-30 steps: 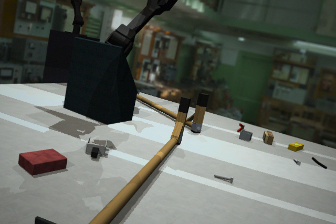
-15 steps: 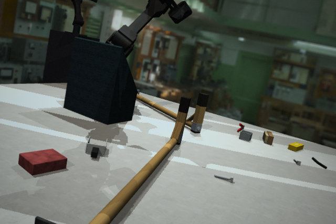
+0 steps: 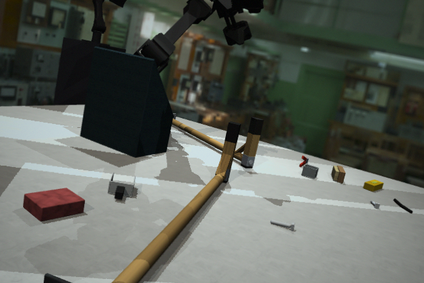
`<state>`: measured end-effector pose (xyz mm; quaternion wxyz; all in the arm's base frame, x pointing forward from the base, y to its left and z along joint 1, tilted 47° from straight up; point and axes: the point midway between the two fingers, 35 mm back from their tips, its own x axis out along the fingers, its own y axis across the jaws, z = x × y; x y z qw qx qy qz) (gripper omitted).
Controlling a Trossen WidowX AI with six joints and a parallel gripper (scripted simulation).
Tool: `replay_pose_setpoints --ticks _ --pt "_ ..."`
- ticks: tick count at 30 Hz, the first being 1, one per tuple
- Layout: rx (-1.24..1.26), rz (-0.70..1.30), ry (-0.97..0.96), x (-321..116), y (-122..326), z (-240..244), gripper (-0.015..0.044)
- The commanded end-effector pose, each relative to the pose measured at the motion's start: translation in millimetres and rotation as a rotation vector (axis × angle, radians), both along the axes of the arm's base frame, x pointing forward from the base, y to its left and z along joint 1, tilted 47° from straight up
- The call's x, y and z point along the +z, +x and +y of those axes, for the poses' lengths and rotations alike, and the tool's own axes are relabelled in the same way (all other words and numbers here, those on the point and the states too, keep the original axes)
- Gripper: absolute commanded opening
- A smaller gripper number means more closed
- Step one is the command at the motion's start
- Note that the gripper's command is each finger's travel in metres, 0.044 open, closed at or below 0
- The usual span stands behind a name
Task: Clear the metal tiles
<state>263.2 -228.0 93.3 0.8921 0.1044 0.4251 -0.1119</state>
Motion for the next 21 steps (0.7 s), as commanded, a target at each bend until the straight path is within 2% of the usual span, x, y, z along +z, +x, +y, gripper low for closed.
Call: replay_pose_setpoints --ticks 1,21 --pt "0.076 0.001 -0.054 9.2 12.1 11.3 0.044" --pt "0.413 0.01 -0.221 26.9 54.0 77.3 0.044"
